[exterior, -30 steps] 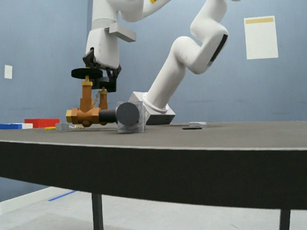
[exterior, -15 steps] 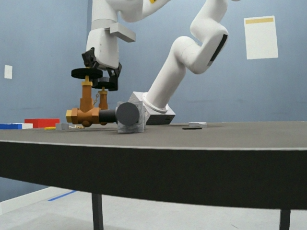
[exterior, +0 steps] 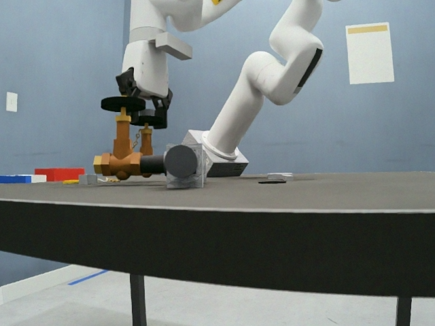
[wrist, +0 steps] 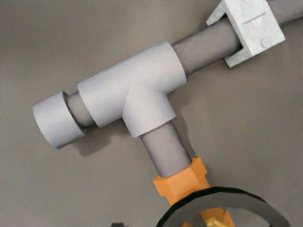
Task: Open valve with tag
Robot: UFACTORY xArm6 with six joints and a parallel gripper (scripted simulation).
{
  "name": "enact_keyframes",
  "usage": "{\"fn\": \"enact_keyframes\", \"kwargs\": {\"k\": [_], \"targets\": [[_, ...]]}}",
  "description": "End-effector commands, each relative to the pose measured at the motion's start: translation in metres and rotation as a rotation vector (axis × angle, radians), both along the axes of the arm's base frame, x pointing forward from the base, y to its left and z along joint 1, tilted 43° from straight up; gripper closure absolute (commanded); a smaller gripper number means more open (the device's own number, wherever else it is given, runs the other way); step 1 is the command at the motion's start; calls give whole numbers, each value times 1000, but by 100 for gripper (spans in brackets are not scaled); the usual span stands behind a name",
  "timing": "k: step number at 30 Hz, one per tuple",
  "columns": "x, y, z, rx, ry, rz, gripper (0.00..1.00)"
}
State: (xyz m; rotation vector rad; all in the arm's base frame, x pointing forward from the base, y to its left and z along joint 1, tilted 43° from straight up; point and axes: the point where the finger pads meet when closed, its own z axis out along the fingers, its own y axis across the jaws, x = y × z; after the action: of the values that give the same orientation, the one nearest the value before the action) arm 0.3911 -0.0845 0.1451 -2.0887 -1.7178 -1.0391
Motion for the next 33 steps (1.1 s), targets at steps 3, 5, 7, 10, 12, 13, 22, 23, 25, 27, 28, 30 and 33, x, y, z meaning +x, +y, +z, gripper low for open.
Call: {"fn": "enact_keyframes", "kwargs": {"k": [3, 5, 7, 10, 12, 13, 22, 23, 25, 27, 28, 30, 33], "targets": [[1, -1, 1, 0, 1, -6, 0], [1, -1, 1, 2, 5, -10, 0], [1, -1, 1, 9, 16, -23, 0], [1, -1, 1, 27, 46, -60, 0], [1, -1, 1, 46, 77, -97, 0], [1, -1, 1, 58, 96, -120, 0], [1, -1, 1, 180, 292, -357, 0], [1, -1, 1, 202, 328, -402, 0], [1, -1, 1, 247, 398, -487, 0], [1, -1, 1, 278, 443, -544, 0], [1, -1, 1, 295, 468, -575, 0], [1, -1, 1, 331, 519, -640, 0], [1, -1, 1, 386, 594, -736, 0]]}}
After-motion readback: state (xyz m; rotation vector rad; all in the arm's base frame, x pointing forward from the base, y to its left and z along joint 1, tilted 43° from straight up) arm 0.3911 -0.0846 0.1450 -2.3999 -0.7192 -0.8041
